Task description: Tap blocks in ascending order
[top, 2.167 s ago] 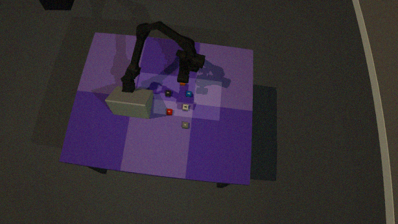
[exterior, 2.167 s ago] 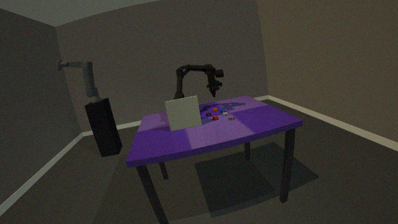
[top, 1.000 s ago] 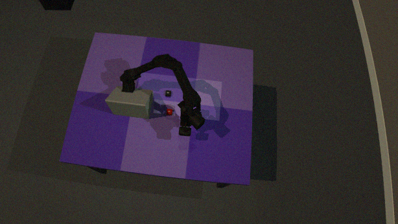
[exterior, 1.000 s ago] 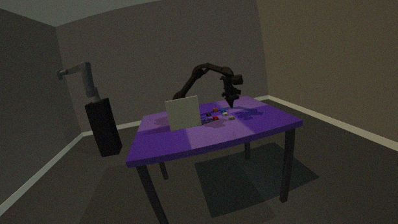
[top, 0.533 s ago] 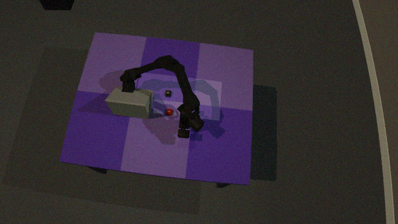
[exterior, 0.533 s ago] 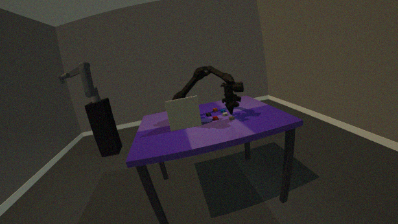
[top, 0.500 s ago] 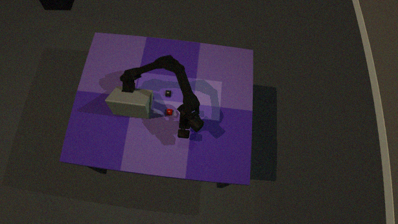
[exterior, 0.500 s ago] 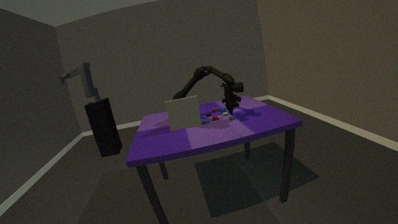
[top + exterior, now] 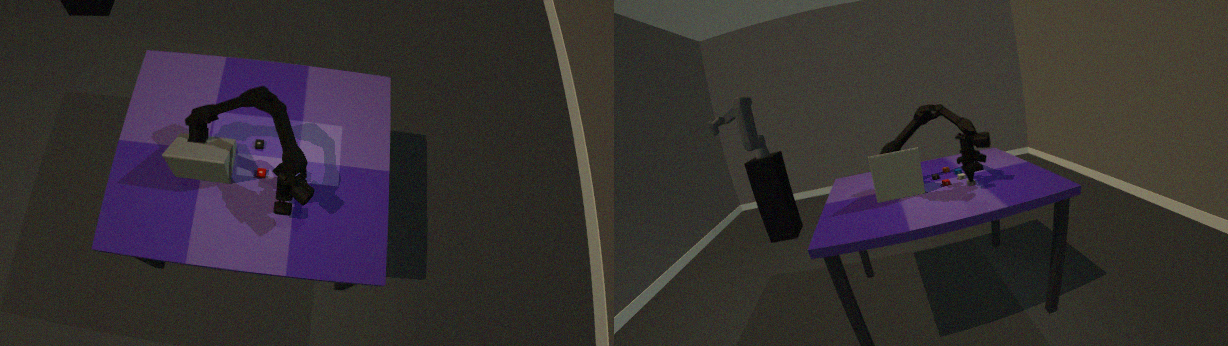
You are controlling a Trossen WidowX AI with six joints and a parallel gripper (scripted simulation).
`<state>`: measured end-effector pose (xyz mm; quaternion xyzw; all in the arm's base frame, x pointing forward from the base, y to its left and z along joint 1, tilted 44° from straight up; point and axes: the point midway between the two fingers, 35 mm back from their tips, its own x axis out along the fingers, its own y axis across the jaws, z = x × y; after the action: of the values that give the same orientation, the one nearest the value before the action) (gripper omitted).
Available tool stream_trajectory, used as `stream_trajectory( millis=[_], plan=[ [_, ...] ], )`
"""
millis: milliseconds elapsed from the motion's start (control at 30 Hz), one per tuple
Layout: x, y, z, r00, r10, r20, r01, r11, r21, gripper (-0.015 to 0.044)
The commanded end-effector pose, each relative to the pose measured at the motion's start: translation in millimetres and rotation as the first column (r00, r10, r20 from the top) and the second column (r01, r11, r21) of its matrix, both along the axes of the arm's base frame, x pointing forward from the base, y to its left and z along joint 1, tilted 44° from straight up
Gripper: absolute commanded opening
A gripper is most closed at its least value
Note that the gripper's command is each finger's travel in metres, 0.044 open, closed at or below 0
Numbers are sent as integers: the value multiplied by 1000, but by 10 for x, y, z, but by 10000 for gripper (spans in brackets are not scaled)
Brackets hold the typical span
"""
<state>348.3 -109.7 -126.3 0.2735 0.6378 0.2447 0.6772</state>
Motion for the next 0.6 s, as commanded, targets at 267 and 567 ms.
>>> stream_trajectory(
  millis=[267, 567],
  plan=[
    [-20, -178, 203, 1000, -3, -4, 3, 1000, 5, 20],
    [-76, -737, 790, 1000, -4, -5, 4, 1000, 2, 20]
  ],
)
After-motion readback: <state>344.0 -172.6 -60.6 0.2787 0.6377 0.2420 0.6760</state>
